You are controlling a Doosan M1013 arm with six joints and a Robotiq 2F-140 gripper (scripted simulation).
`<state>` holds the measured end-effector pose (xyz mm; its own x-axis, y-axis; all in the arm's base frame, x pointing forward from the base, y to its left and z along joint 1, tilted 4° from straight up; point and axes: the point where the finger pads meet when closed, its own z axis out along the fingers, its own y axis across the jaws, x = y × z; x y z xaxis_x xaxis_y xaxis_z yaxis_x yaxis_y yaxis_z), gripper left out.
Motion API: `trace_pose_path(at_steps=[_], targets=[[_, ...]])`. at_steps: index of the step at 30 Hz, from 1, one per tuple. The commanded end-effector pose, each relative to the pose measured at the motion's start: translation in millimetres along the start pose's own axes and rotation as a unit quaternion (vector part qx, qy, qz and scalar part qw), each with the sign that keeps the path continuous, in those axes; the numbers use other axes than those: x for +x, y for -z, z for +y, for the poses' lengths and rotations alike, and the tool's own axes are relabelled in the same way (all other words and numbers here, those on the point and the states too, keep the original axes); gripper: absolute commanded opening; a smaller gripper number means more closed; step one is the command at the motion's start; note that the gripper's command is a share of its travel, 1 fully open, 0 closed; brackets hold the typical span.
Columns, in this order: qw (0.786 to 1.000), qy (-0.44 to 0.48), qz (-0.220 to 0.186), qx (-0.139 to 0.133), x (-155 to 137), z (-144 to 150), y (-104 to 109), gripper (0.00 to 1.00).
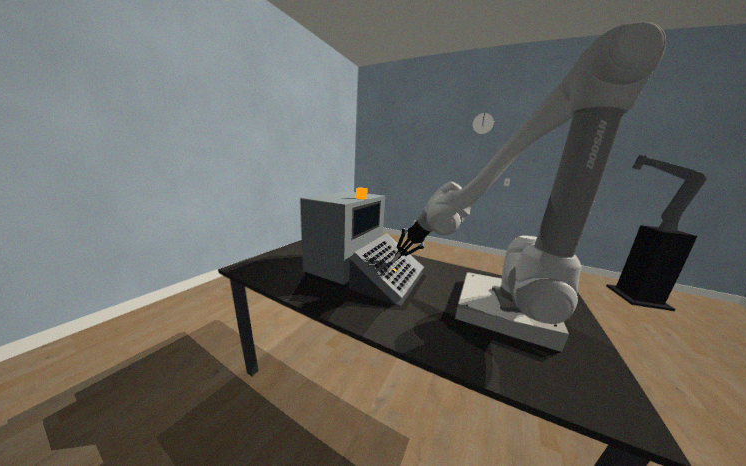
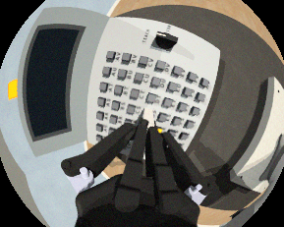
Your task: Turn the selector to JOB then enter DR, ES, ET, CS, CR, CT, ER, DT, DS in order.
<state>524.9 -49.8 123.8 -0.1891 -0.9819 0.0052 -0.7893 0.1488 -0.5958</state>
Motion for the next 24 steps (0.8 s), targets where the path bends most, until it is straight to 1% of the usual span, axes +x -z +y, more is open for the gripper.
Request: trace_pose_path(at_steps=[1, 10, 24], targets=[[1.000, 0.000, 0.000, 0.000, 0, 0, 4, 0.00], [1.000, 0.000, 0.000, 0.000, 0, 0, 19, 0.00], [1.000, 0.000, 0.000, 0.000, 0, 0, 24, 0.00]])
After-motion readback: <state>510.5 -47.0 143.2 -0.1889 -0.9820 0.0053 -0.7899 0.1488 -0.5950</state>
